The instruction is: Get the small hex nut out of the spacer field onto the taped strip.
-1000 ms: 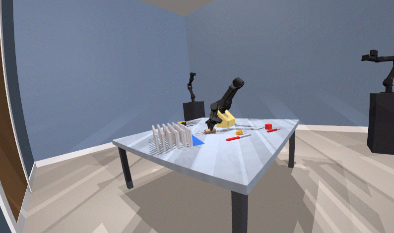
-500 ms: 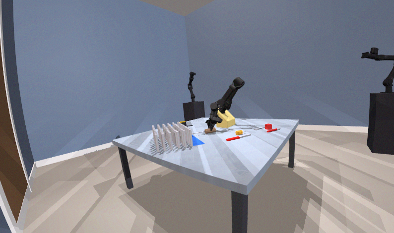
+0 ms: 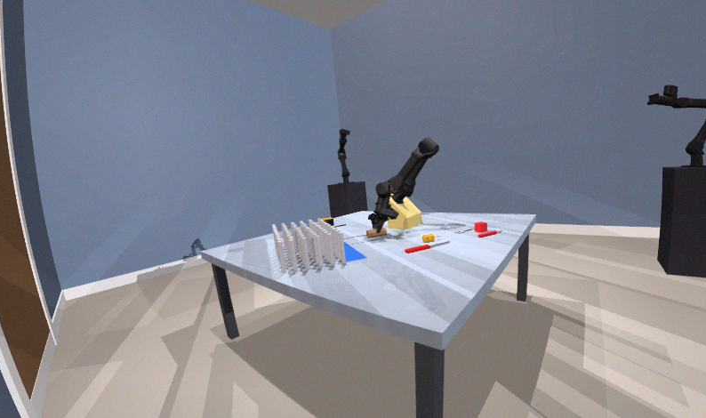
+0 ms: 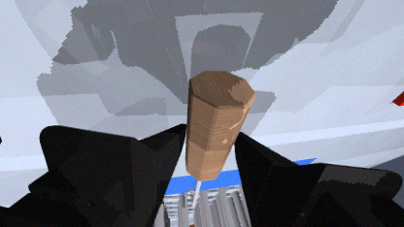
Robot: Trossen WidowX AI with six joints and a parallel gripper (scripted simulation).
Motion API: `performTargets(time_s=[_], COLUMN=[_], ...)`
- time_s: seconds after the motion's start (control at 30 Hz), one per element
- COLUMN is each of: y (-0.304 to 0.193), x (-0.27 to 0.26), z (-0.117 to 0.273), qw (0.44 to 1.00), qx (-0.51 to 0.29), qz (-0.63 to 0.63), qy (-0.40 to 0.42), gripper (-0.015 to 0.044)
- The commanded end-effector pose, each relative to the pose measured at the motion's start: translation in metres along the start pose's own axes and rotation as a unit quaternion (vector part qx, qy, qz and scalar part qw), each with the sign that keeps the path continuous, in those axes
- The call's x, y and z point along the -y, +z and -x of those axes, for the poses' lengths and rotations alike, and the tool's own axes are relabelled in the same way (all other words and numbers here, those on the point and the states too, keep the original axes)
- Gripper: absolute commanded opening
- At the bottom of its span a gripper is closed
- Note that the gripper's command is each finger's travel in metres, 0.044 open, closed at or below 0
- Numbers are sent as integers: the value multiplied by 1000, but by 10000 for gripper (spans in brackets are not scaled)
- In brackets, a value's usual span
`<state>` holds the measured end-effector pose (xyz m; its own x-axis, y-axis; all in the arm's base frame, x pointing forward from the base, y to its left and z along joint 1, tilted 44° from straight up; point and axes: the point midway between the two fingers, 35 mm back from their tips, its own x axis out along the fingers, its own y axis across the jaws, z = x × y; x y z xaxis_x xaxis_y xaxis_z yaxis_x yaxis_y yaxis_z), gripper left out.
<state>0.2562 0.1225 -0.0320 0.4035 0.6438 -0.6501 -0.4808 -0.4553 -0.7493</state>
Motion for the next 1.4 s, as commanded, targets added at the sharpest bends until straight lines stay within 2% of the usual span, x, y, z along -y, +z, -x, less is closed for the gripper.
performTargets(time_s=[0.0, 0.37, 0.87, 1.37], y=[-3, -2, 29, -6], x=[3, 5, 3, 17], z=[3, 9, 31, 63], qw=[1000, 1000, 1000, 1000], qx=[-3, -3, -3, -4], qz=[4, 4, 0, 8], qy=[-4, -4, -2, 13], gripper=[0, 0, 0, 0])
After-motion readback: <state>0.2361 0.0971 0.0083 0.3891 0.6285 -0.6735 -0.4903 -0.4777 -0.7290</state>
